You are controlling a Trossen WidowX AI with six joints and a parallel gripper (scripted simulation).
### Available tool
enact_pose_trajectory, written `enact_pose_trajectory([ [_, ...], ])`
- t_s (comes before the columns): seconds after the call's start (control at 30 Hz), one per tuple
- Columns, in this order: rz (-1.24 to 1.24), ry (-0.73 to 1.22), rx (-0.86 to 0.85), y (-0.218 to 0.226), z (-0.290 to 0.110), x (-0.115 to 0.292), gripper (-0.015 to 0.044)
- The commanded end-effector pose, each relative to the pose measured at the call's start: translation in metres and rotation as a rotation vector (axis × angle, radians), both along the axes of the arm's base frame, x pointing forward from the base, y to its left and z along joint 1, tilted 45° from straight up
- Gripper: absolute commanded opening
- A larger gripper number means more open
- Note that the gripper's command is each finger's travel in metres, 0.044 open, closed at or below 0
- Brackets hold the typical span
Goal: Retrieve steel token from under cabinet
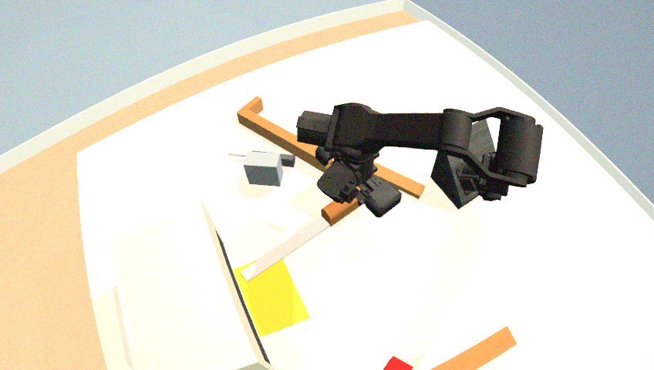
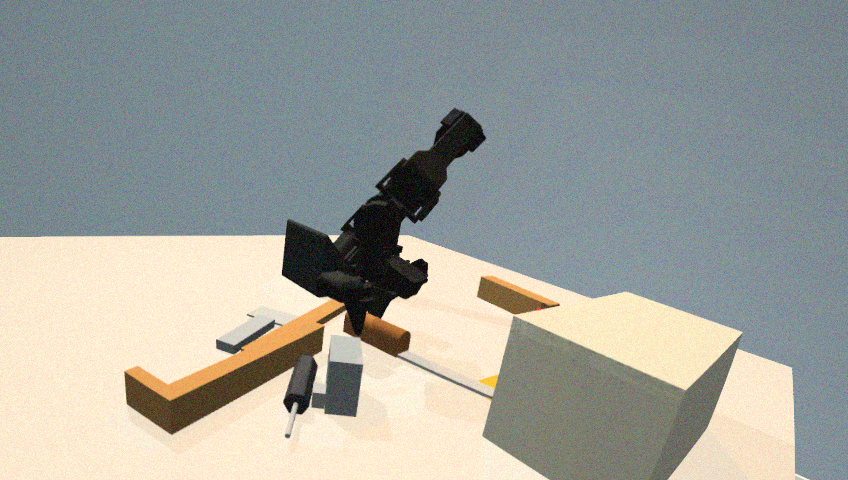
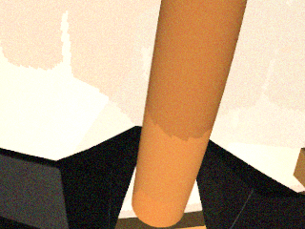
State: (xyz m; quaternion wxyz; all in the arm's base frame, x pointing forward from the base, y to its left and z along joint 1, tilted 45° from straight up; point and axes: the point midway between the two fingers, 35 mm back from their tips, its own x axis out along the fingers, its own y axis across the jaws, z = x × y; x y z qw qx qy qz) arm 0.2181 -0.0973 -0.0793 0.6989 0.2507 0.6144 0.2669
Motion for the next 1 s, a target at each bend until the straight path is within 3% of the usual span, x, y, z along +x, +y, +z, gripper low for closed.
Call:
enact_pose_trajectory([
  [0.0, 0.001, 0.0, 0.0, 0.0, 0.0, -0.001, 0.0],
  [0.97, 0.06, -0.056, -0.009, -0.023, -0.018, -0.004, 0.0],
])
